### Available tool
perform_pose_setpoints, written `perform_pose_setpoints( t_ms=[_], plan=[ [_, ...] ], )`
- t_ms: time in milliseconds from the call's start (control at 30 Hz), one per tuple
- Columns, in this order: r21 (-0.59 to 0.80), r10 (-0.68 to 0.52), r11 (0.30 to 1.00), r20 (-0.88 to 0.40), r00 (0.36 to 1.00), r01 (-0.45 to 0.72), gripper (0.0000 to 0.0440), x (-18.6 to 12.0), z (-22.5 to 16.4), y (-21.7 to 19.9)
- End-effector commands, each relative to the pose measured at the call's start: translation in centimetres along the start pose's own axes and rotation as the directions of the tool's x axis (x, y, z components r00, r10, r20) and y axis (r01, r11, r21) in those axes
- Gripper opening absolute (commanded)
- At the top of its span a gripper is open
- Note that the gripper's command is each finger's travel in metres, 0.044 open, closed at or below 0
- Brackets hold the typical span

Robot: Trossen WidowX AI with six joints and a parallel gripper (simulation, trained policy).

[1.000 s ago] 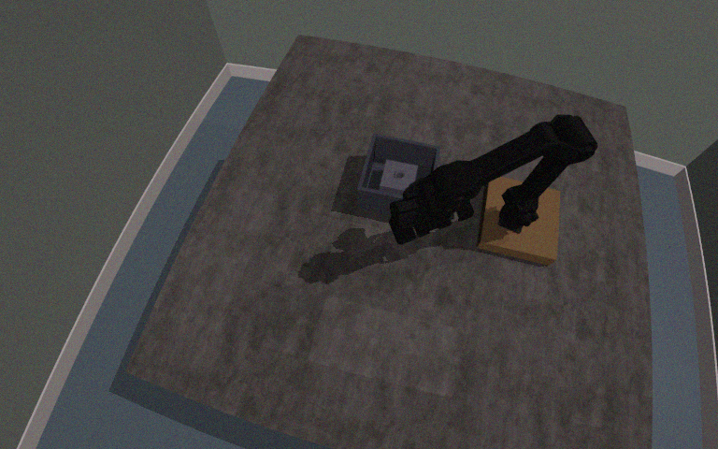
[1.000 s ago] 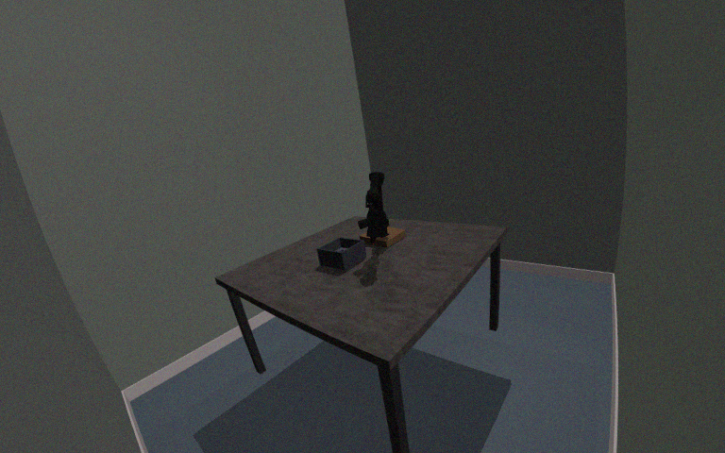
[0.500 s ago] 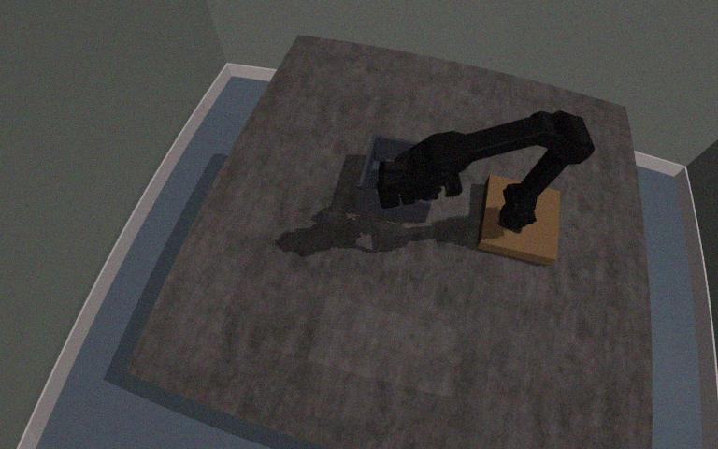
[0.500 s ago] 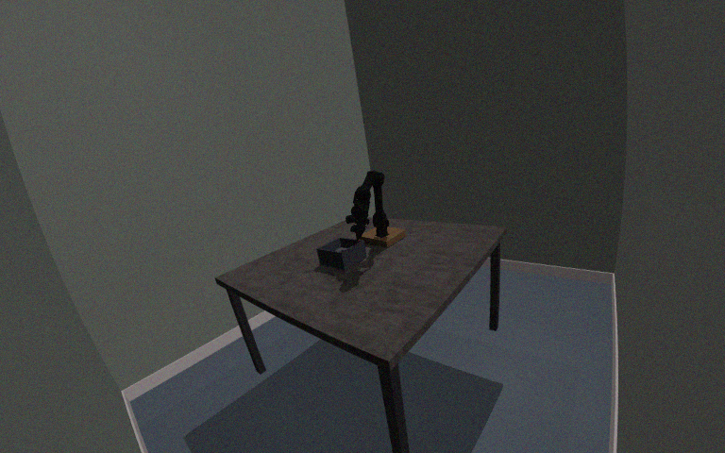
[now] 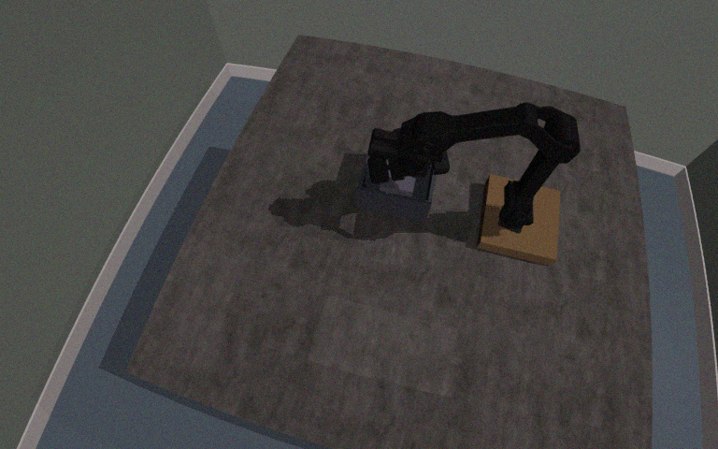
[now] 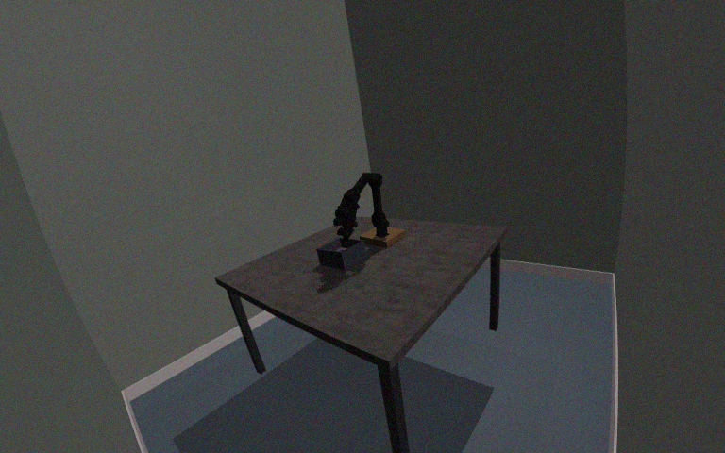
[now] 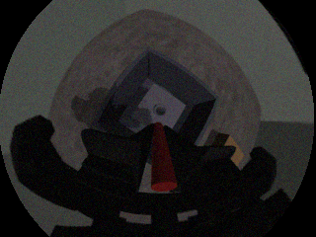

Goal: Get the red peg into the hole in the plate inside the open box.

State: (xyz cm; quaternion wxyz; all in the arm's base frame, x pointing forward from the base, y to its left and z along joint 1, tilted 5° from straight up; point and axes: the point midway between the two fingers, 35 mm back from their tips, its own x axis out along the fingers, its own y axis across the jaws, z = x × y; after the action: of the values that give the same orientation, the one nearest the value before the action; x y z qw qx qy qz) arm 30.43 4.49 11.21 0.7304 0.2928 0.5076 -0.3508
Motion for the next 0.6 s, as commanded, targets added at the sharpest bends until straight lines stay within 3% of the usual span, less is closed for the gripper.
perform_pose_setpoints(
  t_ms=[0,433,567],
  plan=[
    [-0.017,-0.002,1.0,-0.012,1.0,0.001,0.0001,0.8,0.7,0.0],
    [-0.123,-0.007,0.992,-0.081,0.997,-0.003,0.0,4.5,1.8,-0.3],
    [-0.155,-0.013,0.988,-0.108,0.994,-0.004,0.0054,5.5,1.6,-0.3]
  ],
)
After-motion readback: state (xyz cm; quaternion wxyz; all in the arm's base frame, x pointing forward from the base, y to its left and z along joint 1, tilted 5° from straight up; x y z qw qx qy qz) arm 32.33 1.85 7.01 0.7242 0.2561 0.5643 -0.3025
